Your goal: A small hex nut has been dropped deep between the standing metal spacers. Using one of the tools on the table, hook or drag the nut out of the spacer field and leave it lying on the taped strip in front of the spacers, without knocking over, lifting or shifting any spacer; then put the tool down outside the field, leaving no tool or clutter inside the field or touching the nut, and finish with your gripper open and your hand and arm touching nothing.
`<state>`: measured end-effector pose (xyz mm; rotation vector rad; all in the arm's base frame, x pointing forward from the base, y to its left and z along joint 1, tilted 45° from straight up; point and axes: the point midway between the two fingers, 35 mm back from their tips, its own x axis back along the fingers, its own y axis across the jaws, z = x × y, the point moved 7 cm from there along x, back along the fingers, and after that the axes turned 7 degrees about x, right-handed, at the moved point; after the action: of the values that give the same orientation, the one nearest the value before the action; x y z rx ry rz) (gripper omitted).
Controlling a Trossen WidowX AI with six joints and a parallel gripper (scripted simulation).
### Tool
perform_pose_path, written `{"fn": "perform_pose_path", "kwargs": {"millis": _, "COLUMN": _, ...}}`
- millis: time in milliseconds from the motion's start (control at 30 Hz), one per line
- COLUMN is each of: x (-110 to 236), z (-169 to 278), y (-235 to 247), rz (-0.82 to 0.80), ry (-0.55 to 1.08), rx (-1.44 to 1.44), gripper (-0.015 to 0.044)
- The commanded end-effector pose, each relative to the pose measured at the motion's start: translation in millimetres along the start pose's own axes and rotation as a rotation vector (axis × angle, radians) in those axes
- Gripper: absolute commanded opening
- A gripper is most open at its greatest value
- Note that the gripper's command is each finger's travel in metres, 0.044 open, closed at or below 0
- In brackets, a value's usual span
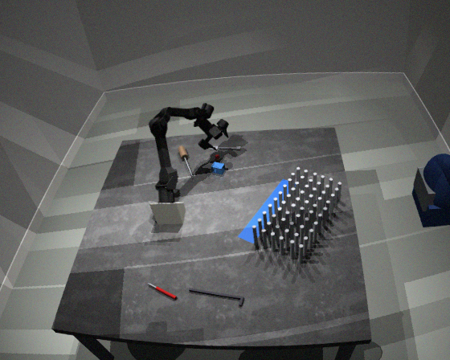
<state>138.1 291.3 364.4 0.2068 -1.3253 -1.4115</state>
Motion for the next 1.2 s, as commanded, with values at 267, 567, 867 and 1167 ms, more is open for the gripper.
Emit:
{"fn": "perform_pose_path", "kwargs": {"millis": 267, "x": 83, "z": 108, "y": -77, "rz": 0.373, "ry": 0.177, "rx": -0.268, "gripper": 0.044}}
{"fn": "perform_pose_path", "kwargs": {"millis": 567, "x": 99, "z": 120, "y": -90, "rz": 0.431, "ry": 0.179, "rx": -0.294, "gripper": 0.044}}
{"fn": "perform_pose_path", "kwargs": {"millis": 867, "x": 99, "z": 120, "y": -91, "rz": 0.431, "ry": 0.179, "rx": -0.295, "gripper": 0.044}}
{"fn": "perform_pose_path", "kwargs": {"millis": 1167, "x": 99, "z": 120, "y": -91, "rz": 0.431, "ry": 0.179, "rx": -0.295, "gripper": 0.028}}
